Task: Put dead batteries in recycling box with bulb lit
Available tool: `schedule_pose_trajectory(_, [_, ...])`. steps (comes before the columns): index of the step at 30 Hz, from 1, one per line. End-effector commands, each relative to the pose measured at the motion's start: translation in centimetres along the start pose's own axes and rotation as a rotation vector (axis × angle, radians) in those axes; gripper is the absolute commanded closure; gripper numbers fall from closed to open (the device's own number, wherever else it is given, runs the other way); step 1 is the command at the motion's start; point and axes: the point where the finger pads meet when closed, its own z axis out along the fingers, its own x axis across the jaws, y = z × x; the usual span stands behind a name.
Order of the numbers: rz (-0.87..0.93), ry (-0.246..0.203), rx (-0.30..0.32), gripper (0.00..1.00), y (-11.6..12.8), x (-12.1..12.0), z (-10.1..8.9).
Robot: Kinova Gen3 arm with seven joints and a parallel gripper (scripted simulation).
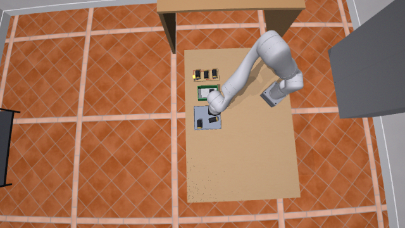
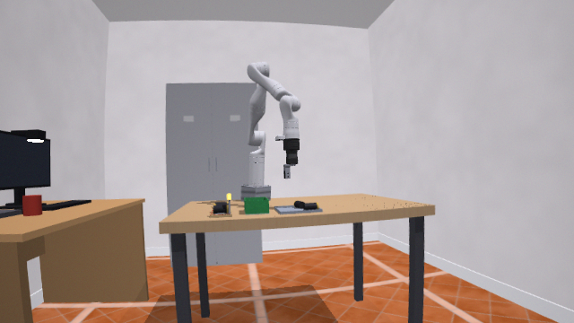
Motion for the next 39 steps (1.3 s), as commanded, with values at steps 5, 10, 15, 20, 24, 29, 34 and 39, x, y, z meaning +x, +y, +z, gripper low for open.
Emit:
schedule_pose_trajectory(5, [-0.026,0.001,-0.004,0.1,4.3,0.2,0.1])
schedule_pose_trajectory(10, [-0.026,0.001,-0.004,0.1,5.3,0.2,0.1])
schedule_pose_trajectory(15, [-0.026,0.001,-0.004,0.1,5.4,0.2,0.1])
schedule_pose_trajectory(20, [-0.026,0.001,-0.004,0.1,5.4,0.2,0.1])
schedule_pose_trajectory(24, [-0.024,0.001,-0.004,0.1,5.4,0.2,0.1])
schedule_pose_trajectory(29, [-0.017,0.001,-0.004,0.1,5.4,0.2,0.1])
schedule_pose_trajectory(34, [-0.007,0.001,-0.004,0.1,5.4,0.2,0.1])
schedule_pose_trajectory(39, [0.02,0.001,-0.004,0.1,5.4,0.2,0.1])
